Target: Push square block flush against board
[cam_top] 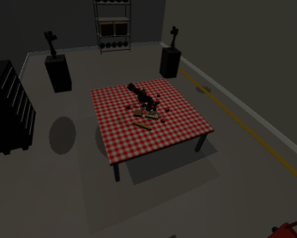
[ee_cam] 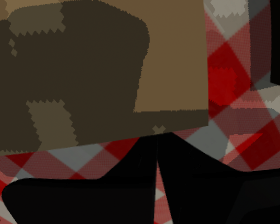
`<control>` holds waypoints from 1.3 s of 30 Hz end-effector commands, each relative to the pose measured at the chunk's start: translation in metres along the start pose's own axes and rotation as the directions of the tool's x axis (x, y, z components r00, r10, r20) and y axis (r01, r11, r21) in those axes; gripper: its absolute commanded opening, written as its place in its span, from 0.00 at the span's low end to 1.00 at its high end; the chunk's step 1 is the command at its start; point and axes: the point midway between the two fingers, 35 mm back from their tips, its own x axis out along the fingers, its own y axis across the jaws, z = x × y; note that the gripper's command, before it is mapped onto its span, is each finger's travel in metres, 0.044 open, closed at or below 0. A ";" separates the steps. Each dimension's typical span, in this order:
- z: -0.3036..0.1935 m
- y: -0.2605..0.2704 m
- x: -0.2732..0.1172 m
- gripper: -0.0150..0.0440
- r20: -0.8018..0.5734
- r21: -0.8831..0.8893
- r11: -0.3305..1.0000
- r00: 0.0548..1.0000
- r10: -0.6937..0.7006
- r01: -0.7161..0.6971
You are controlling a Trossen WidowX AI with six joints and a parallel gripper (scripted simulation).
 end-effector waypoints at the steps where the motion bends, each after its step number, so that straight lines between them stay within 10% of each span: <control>1: 0.010 0.001 0.001 0.25 0.009 0.015 1.000 1.000 -0.001 0.001; 39: -0.026 0.004 0.002 0.25 0.008 0.015 1.000 1.000 -0.003 0.003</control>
